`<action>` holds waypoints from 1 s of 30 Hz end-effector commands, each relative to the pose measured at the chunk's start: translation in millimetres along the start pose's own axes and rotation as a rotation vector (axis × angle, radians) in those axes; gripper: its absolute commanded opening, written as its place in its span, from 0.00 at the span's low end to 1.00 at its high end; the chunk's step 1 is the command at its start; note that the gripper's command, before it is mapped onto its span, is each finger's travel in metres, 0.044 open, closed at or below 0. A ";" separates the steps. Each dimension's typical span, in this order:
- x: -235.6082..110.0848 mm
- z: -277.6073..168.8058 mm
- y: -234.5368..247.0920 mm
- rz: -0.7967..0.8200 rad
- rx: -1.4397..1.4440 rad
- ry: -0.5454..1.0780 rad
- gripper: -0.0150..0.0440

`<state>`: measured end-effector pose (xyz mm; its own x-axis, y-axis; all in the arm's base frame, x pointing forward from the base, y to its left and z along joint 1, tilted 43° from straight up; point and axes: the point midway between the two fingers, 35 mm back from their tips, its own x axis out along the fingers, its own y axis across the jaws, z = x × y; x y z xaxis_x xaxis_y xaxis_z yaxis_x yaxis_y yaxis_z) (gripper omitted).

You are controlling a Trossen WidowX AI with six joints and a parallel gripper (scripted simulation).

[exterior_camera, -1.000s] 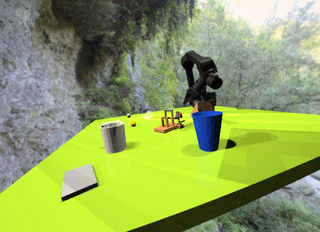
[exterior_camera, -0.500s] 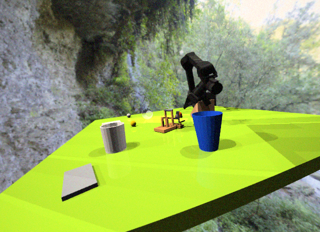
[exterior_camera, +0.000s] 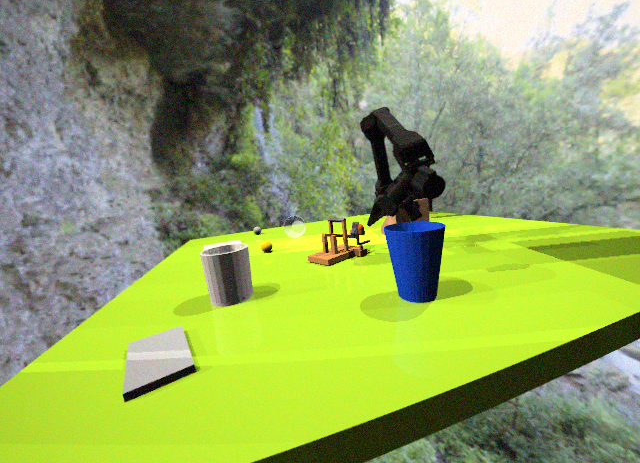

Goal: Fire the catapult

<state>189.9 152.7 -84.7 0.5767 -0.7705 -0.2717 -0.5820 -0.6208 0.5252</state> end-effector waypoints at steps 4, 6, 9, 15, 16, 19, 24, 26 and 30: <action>11.2 9.2 1.9 0.005 -0.010 0.004 0.25; 13.6 11.5 2.2 0.005 -0.010 0.004 0.25; 17.2 14.9 2.7 0.005 -0.010 0.005 0.25; 24.3 21.7 4.0 0.006 -0.010 0.005 0.25; 25.4 22.8 4.2 0.006 -0.010 0.005 0.25; 29.0 26.1 5.0 0.006 -0.010 0.005 0.25; 34.5 31.4 6.5 0.006 -0.010 0.006 0.25; 35.3 32.1 6.7 0.006 -0.010 0.006 0.25; 49.0 44.9 7.1 0.007 -0.010 0.007 0.25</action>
<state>188.7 116.7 -120.9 0.5809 -0.7678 -0.2703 -0.5820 -0.6239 0.5216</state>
